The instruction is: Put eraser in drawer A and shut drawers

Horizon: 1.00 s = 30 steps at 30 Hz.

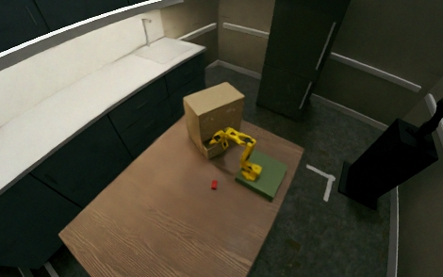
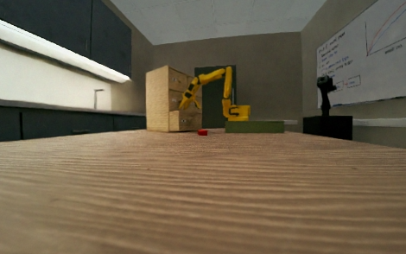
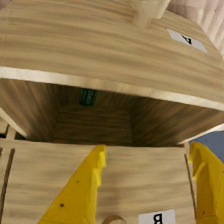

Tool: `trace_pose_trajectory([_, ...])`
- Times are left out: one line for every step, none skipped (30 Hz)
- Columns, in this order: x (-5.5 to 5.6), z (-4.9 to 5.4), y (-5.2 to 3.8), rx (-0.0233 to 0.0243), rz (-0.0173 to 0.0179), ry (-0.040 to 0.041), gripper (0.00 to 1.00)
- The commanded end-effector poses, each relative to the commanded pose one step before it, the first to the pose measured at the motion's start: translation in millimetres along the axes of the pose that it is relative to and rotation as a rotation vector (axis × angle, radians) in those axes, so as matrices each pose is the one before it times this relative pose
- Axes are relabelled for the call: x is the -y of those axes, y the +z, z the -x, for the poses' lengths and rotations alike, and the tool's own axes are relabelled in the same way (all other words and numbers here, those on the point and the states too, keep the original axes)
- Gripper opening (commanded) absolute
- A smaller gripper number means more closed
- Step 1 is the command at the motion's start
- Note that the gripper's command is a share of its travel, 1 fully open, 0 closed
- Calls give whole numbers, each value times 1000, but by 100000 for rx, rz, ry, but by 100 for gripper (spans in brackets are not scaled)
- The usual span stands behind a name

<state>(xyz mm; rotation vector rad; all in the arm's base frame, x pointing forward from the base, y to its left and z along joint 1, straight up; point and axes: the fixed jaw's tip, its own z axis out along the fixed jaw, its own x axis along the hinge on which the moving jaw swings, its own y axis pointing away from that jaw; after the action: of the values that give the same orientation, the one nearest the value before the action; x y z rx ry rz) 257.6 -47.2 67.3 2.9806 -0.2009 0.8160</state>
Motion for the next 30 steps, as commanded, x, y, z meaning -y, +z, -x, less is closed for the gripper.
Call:
trace_pose_trajectory([942,242,-2409,1429,-278,1430,31])
trace_pose_trajectory([3,-713,-1188,5,0,266,31])
trace_pose_trajectory([6,-704,-1198,3,-1,266,31])
trace_pose_trajectory([7,-691,-1206,5,0,266,31])
trace_pose_trajectory([10,-681,-1216,3,-1,266,31])
trace_pose_trajectory([10,-667,-1223,5,0,266,31])
trace_pose_trajectory([13,-658,-1233,3,-1,266,31])
trace_pose_trajectory([14,-644,-1240,5,0,266,31])
trace_pose_trajectory([16,-634,-1250,3,-1,266,31])
trace_pose_trajectory([17,-620,-1257,5,0,266,31])
trace_pose_trajectory([8,-246,-506,1,0,107,31])
trace_pose_trajectory([0,0,0,0,0,0,31])
trace_pose_trajectory([0,0,0,0,0,0,31])
trace_pose_trajectory([-1,1,1,1,0,0,31])
trace_pose_trajectory([1,-1,-1,-1,0,0,31])
trace_pose_trajectory([-1,1,1,1,0,0,31])
trace_pose_trajectory([1,-1,-1,-1,0,0,31])
trace_pose_trajectory([-1,1,1,1,0,0,31])
trace_pose_trajectory([1,-1,-1,-1,0,0,31])
trace_pose_trajectory([-1,1,1,1,0,0,31])
trace_pose_trajectory([1,-1,-1,-1,0,0,31])
trace_pose_trajectory([-1,1,1,1,0,0,31])
trace_pose_trajectory([1,-1,-1,-1,0,0,31])
trace_pose_trajectory([-1,1,1,1,0,0,31])
trace_pose_trajectory([1,-1,-1,-1,0,0,31])
trace_pose_trajectory([-1,1,1,1,0,0,31])
trace_pose_trajectory([1,-1,-1,-1,0,0,31])
trace_pose_trajectory([-1,1,1,1,0,0,31])
trace_pose_trajectory([0,0,0,0,0,0,31])
trace_pose_trajectory([0,0,0,0,0,0,31])
